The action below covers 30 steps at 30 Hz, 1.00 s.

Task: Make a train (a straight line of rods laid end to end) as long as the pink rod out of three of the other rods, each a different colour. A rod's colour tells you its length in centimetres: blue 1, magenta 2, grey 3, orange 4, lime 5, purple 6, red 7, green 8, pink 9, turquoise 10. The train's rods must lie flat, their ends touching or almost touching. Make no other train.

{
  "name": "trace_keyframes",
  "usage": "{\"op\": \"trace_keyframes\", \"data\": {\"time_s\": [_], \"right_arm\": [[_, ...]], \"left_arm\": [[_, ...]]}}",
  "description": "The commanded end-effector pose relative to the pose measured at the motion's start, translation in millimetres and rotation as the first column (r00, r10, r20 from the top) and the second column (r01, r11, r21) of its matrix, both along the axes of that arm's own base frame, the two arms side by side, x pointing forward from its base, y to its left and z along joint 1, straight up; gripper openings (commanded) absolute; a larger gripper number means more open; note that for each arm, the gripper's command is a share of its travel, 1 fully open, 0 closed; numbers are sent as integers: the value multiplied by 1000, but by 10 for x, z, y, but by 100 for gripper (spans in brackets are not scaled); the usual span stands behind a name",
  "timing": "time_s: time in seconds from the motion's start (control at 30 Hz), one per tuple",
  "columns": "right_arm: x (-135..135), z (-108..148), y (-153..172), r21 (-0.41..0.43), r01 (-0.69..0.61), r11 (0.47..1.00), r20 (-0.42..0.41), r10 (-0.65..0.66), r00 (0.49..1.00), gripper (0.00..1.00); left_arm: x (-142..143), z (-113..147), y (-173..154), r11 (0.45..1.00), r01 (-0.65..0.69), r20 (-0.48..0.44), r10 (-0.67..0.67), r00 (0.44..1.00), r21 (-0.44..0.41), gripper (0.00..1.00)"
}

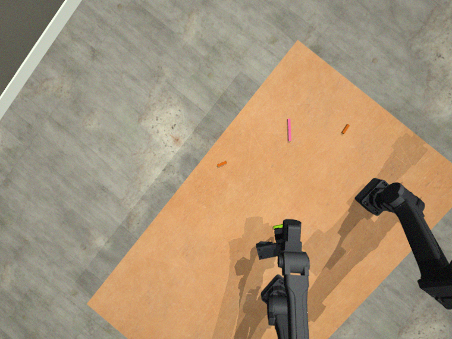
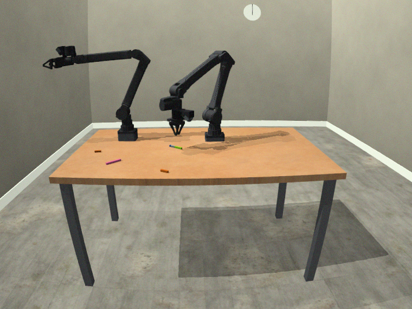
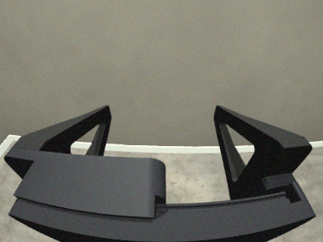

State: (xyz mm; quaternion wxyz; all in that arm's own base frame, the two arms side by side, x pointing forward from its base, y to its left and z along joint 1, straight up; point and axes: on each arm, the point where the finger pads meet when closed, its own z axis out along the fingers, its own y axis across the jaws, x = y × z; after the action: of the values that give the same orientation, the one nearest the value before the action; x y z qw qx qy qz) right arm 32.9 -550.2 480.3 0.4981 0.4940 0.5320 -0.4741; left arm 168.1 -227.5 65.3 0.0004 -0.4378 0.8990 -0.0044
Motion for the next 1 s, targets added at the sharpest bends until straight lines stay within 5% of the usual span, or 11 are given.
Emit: {"op": "trace_keyframes", "data": {"time_s": [0.0,0.23,0.27,0.97], "right_arm": [[-84,202,59,-53,17,998,16,-16,1000,100],[-84,202,59,-53,17,998,16,-16,1000,100],[-84,202,59,-53,17,998,16,-16,1000,100],[-84,202,59,-53,17,998,16,-16,1000,100]], "left_arm": [[106,308,-161,999,-10,31,11,999,-40,23],[10,133,-31,1000,-11,-2,11,1000,6,23],[13,133,-34,1000,-11,-1,11,1000,5,100],[19,159,-43,1000,-11,2,11,1000,1,100]]}}
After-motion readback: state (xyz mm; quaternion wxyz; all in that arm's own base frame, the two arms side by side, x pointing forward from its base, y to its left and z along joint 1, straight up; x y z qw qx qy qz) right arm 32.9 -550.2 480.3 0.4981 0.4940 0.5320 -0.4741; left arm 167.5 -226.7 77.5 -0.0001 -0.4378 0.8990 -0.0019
